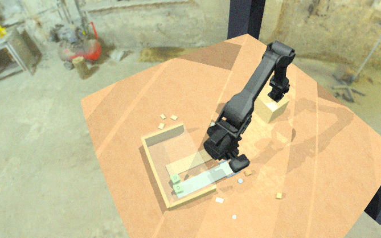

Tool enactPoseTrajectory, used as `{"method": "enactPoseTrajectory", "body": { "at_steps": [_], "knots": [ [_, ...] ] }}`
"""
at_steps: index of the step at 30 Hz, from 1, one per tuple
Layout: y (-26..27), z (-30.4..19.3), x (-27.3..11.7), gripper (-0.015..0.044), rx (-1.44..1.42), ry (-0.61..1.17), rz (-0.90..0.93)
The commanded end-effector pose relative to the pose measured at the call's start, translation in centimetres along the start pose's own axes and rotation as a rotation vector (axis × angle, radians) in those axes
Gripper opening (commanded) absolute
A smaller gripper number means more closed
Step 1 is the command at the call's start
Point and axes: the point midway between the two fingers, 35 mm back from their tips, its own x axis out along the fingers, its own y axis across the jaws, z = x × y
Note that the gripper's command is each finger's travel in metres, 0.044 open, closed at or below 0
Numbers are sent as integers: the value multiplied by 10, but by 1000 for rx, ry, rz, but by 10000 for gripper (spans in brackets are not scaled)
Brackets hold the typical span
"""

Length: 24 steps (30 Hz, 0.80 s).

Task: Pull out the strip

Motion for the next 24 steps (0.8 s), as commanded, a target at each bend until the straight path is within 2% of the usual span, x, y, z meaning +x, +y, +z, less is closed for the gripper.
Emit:
{"method": "enactPoseTrajectory", "body": {
  "at_steps": [1, 24],
  "knots": [
    [8, 0, 9, 0, 12, 55, -27],
    [10, -1, 43, 0, 12, 55, -26]
  ]
}}
